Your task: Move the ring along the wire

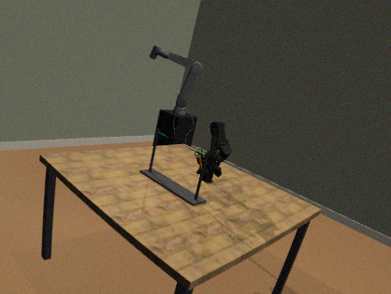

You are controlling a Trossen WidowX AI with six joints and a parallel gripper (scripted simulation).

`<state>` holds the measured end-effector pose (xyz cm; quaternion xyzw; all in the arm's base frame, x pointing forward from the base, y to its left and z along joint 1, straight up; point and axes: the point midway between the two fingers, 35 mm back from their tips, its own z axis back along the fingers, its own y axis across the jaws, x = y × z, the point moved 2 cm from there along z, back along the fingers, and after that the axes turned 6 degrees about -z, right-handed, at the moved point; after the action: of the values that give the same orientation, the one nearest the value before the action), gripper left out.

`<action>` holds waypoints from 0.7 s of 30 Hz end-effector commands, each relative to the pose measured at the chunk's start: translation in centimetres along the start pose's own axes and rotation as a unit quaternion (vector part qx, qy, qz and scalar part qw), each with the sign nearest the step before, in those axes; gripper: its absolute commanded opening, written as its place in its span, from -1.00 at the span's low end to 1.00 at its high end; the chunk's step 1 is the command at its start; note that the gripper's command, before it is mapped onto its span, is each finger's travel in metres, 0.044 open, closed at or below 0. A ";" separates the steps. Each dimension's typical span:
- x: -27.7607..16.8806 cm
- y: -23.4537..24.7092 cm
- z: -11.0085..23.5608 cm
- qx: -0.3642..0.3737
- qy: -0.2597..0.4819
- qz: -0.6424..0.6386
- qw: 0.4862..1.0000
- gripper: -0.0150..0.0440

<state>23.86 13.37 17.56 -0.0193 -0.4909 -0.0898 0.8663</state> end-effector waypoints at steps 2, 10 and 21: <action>-0.5 0.1 -0.4 -0.004 0.000 0.002 1.000 -1.00; -1.5 0.1 -1.0 -0.004 0.000 0.002 1.000 -1.00; -1.6 0.0 -1.0 -0.004 0.000 0.002 1.000 -1.00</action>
<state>23.89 13.53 15.82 -0.0211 -0.4900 -0.0884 0.8670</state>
